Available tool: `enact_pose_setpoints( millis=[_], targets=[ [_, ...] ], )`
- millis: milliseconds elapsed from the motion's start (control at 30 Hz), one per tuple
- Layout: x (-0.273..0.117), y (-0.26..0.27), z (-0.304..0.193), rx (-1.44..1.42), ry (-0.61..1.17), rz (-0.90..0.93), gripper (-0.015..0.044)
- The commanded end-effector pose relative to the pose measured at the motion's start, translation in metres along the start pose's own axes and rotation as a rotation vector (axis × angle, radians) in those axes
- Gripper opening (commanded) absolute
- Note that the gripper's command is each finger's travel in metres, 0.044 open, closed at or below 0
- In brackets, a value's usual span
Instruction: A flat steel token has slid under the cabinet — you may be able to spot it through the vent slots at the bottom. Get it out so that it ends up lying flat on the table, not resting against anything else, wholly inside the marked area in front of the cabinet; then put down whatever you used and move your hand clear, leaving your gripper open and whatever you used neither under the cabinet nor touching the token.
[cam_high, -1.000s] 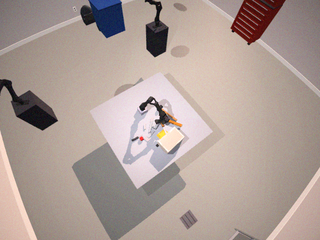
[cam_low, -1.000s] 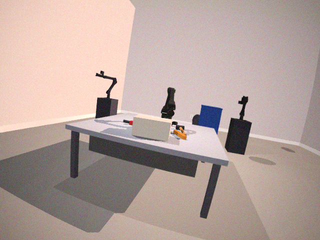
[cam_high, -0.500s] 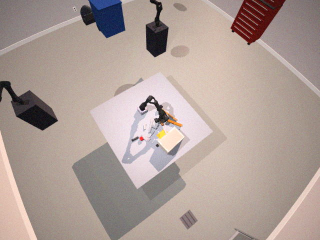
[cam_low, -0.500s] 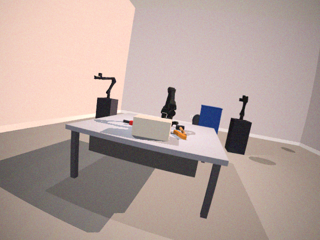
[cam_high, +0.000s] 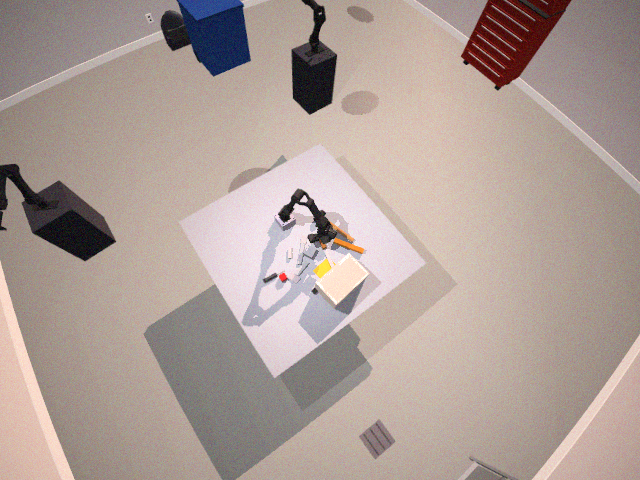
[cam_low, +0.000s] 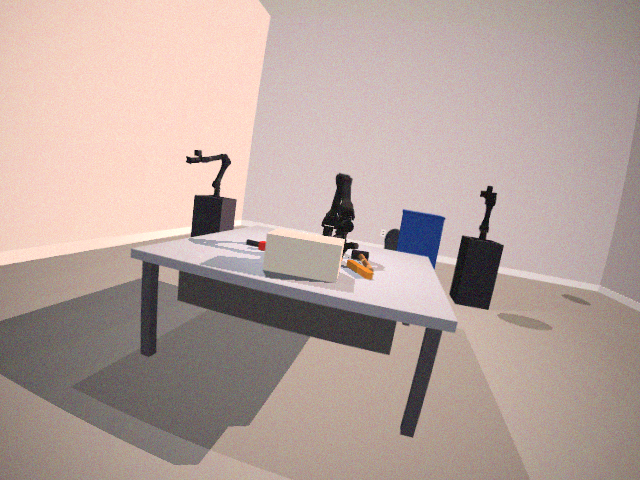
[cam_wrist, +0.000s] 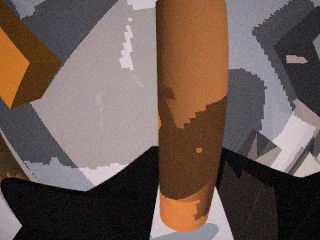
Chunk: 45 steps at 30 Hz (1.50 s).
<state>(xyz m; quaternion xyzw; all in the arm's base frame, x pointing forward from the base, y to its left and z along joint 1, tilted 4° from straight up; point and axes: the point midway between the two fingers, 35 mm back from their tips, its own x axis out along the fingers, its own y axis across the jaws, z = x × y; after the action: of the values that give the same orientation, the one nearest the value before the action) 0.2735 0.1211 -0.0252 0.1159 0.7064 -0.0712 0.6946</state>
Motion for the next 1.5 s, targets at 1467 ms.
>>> enact_pose_setpoints(
  millis=[1467],
  targets=[
    [-0.001, 0.004, -0.047, 0.080, 0.005, 0.000, 0.0000]
  ],
)
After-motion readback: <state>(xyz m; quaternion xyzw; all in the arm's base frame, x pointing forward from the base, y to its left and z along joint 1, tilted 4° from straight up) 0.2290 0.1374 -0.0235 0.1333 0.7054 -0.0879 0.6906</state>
